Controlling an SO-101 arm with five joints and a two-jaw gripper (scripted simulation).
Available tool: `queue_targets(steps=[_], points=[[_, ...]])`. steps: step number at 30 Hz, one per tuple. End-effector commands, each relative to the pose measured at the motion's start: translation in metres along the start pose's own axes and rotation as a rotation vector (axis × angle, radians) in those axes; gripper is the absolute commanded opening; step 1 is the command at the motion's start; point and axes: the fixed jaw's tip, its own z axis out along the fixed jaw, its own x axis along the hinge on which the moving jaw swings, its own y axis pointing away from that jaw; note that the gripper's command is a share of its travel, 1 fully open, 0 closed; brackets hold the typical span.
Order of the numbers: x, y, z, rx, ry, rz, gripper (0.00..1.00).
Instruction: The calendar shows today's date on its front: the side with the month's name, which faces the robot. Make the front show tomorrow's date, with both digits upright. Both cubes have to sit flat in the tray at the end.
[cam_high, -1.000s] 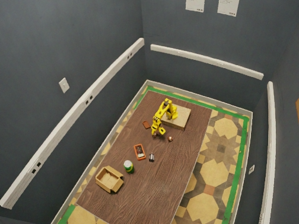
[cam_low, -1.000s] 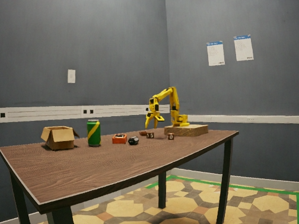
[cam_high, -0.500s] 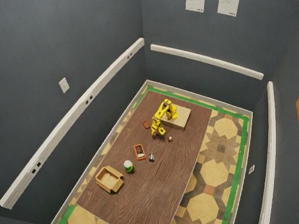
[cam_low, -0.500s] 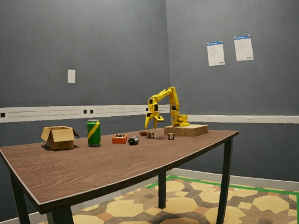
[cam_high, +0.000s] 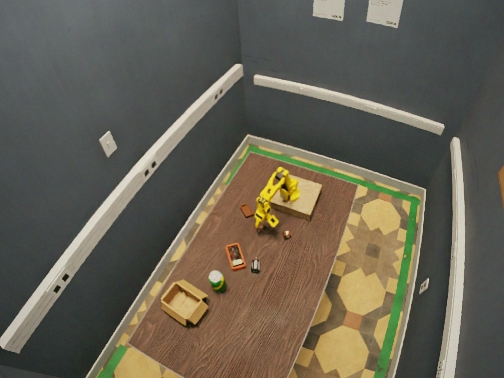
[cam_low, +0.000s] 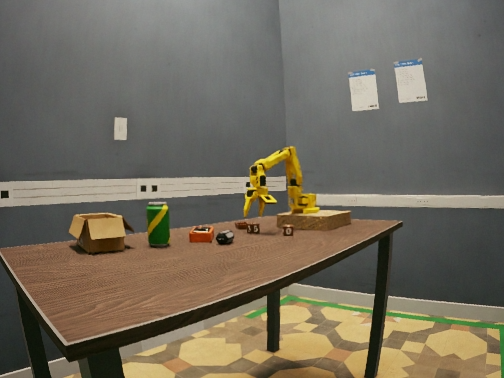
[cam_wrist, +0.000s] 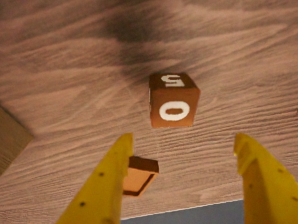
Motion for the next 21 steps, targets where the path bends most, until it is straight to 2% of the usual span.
queue_targets(steps=[1,13,21], points=[[0.0010,0.0001,0.0009,-0.010,-0.002,-0.006,0.35],[0.0010,0.0000,0.0017,-0.010,-0.002,-0.006,0.35],[0.0011,-0.0006,0.0082,-0.010,-0.002,-0.006,0.35]])
